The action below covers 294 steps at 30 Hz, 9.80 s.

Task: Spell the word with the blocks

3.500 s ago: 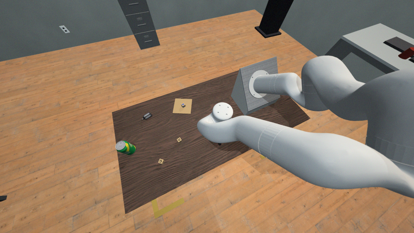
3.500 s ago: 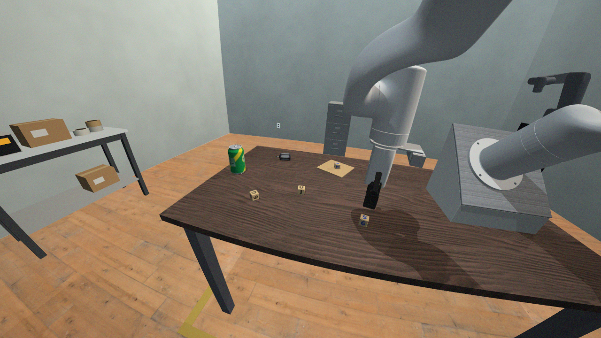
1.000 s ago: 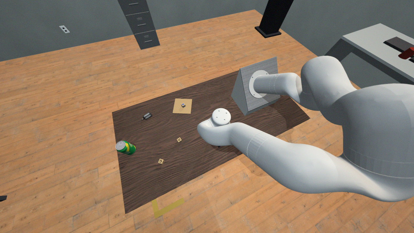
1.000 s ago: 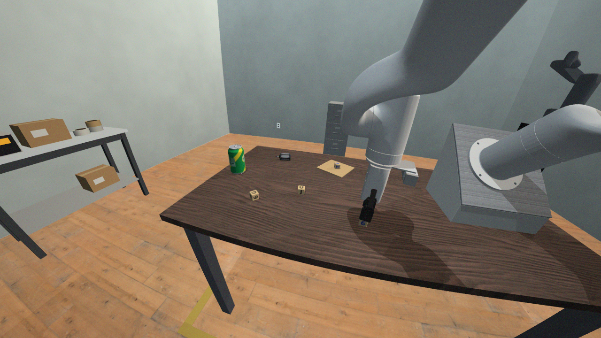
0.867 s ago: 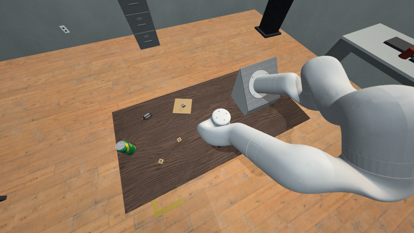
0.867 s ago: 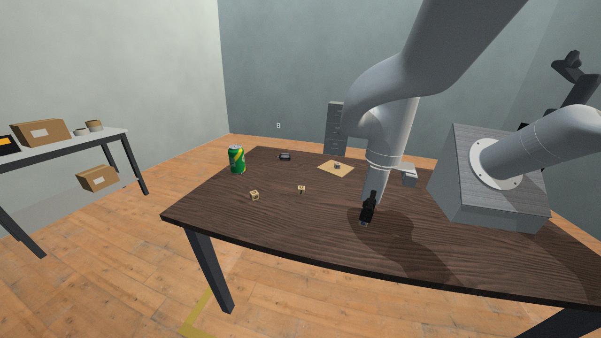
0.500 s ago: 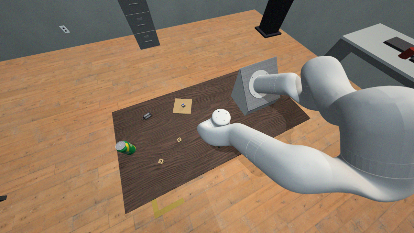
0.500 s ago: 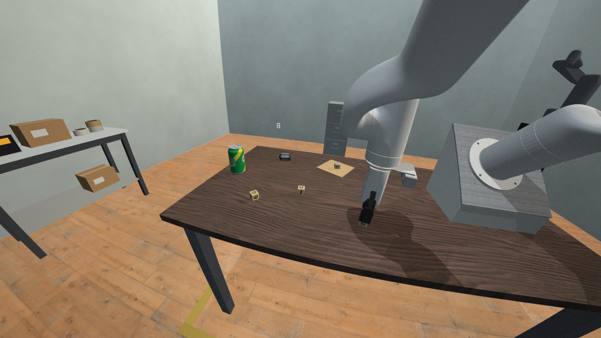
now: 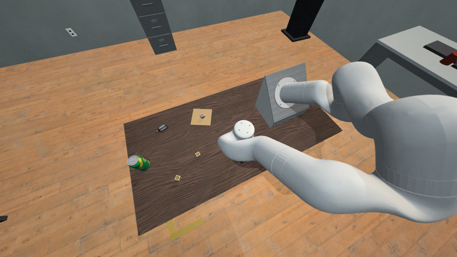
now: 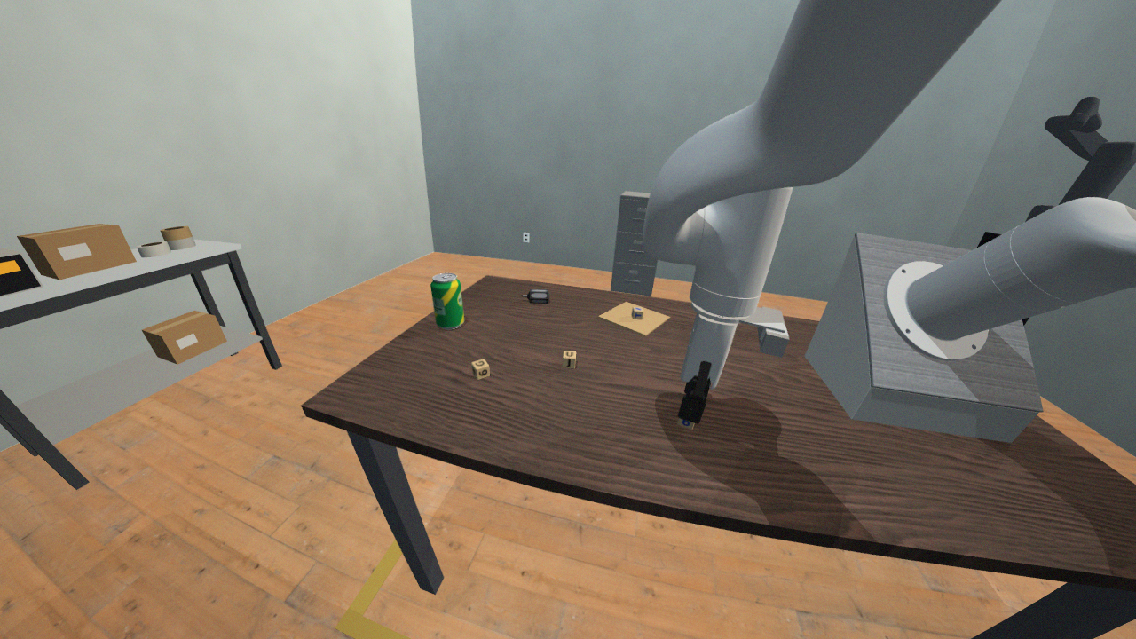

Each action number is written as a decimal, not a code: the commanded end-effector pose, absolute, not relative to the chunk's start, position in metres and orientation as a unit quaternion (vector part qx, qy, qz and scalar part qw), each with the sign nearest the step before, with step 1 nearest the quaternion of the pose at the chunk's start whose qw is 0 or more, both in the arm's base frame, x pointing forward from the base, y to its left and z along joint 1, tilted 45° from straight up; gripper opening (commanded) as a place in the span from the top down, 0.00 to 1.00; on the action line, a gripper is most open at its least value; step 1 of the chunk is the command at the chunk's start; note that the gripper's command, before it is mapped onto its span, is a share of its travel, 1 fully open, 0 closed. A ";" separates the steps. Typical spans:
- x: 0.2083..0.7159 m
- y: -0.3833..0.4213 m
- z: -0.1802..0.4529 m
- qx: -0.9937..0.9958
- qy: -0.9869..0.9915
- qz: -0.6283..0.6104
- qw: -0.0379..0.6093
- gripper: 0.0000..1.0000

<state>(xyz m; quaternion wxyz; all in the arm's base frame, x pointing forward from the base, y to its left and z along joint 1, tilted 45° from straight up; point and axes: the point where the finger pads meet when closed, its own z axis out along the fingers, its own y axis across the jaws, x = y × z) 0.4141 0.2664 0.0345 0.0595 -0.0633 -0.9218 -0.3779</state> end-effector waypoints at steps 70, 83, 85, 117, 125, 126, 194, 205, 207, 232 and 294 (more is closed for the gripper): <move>0.415 0.266 0.035 -0.063 -0.922 -0.378 0.059 0.36; 0.415 0.274 0.027 -0.063 -0.922 -0.378 0.059 0.36; 0.414 0.277 0.024 -0.063 -0.922 -0.378 0.059 0.36; 0.414 0.288 0.013 -0.063 -0.922 -0.378 0.059 0.36; 0.414 0.288 0.013 -0.063 -0.922 -0.378 0.059 0.36; 0.414 0.288 0.013 -0.063 -0.922 -0.378 0.059 0.36; 0.415 0.276 0.025 -0.063 -0.922 -0.378 0.059 0.77; 0.418 0.231 0.070 -0.063 -0.922 -0.378 0.059 0.77; 0.419 0.224 0.077 -0.063 -0.922 -0.378 0.059 0.77; 0.453 0.195 0.060 0.032 -0.923 -0.383 0.019 0.77; 0.552 -0.006 -0.143 0.572 -0.725 -0.319 -0.210 0.77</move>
